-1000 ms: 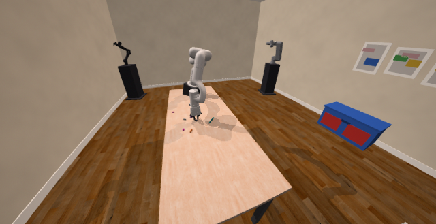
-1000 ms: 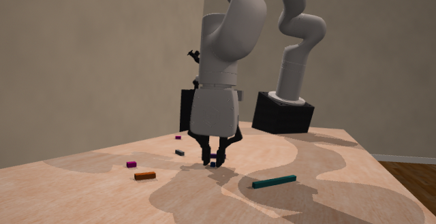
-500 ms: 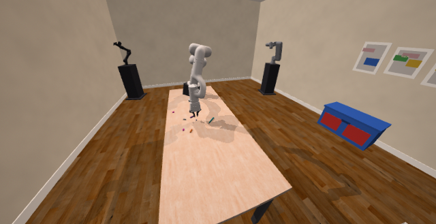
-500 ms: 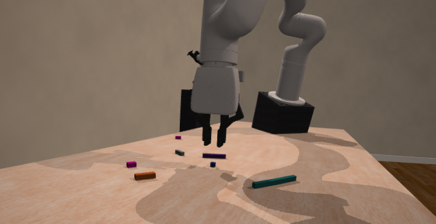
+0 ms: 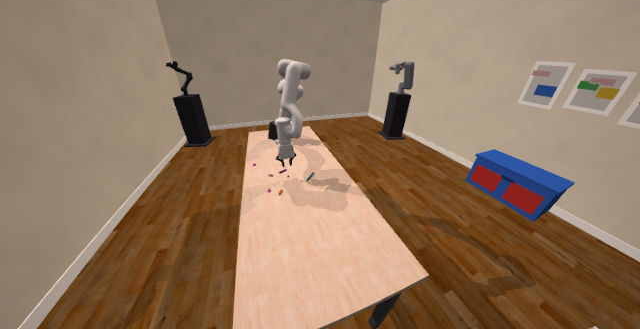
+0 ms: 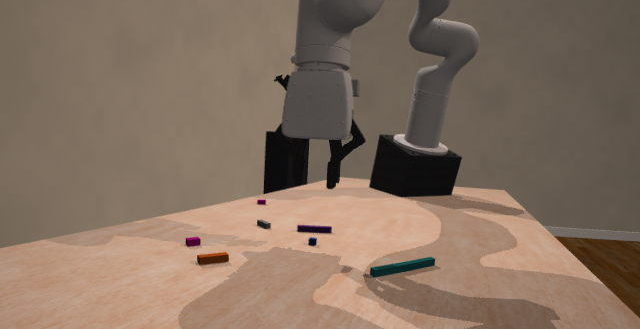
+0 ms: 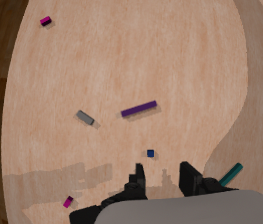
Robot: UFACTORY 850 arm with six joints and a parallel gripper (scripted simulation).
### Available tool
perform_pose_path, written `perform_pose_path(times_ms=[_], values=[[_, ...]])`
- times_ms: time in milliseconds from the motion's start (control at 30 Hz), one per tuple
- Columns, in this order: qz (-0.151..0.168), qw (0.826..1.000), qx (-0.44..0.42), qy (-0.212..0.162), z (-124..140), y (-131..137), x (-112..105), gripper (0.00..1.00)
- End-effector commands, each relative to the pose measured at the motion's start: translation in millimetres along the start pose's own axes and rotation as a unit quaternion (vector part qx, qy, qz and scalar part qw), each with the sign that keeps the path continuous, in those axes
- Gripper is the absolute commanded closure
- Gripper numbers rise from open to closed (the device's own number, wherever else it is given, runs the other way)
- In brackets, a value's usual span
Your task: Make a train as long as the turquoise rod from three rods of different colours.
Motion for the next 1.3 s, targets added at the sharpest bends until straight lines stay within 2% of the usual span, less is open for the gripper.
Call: perform_pose_path(times_ms=[0,600,833,1067,1267], values=[[0.000,1.000,0.000,-0.001,1,0,-2,0.00],[0.000,1.000,0.001,-0.001,1,0,-2,0.00],[0.000,0.999,0.040,-0.001,0,-5,-1,0.00],[0.000,0.987,0.163,-0.001,-5,-18,2,0.00],[0.000,0.968,0.250,-0.001,-8,-28,4,0.00]])
Point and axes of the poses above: the point where the finger pads meet when closed, its own x axis out along the fingers, its own y axis across the jaws, z = x × y, the point moved 1 cm from there along -x, back along the fingers, and after that the axes turned 8 degrees about x, right-handed, at the moved point
